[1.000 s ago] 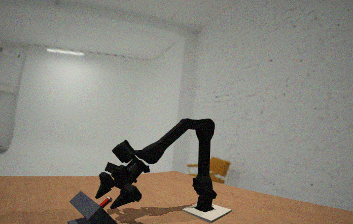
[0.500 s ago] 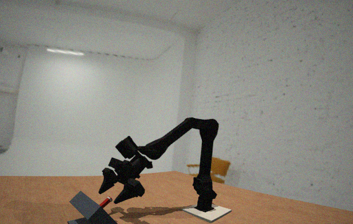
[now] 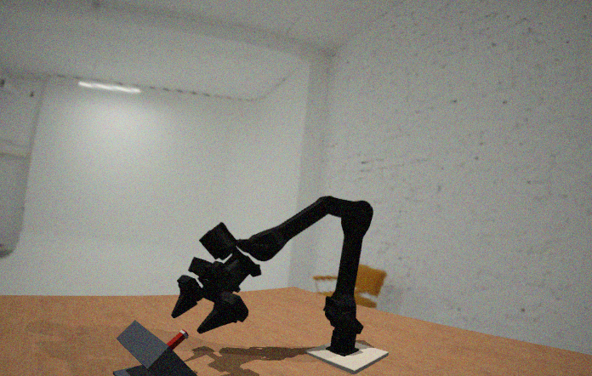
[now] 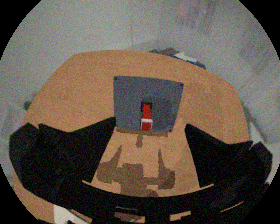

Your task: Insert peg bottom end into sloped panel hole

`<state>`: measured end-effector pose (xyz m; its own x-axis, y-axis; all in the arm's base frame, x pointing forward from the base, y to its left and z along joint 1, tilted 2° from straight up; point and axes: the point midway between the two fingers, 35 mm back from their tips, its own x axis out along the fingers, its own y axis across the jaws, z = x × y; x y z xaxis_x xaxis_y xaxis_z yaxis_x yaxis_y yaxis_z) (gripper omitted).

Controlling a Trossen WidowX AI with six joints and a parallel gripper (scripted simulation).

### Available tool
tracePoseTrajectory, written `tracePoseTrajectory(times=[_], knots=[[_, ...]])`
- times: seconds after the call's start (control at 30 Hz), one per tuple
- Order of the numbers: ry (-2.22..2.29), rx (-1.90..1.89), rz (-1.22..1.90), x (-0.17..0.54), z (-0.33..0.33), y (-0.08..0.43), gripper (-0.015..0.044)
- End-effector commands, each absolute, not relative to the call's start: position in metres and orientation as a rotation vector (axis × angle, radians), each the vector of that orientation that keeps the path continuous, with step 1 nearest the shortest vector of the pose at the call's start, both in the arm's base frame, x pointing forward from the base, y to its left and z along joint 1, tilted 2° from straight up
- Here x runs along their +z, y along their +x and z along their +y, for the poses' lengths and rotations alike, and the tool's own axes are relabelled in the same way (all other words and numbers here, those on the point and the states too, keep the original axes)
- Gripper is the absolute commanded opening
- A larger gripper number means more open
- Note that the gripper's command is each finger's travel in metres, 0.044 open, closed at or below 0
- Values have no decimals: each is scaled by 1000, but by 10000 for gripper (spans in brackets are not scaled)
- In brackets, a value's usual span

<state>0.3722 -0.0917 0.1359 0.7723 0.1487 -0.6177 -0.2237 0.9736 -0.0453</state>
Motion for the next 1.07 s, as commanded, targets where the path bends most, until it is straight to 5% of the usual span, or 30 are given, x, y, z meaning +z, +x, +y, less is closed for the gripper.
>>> tracePoseTrajectory(times=[0.0, 1.03], knots=[[-122, 207, 656, 140, -92, 368, 440], [-123, 201, 654, 166, -101, 334, 440]])
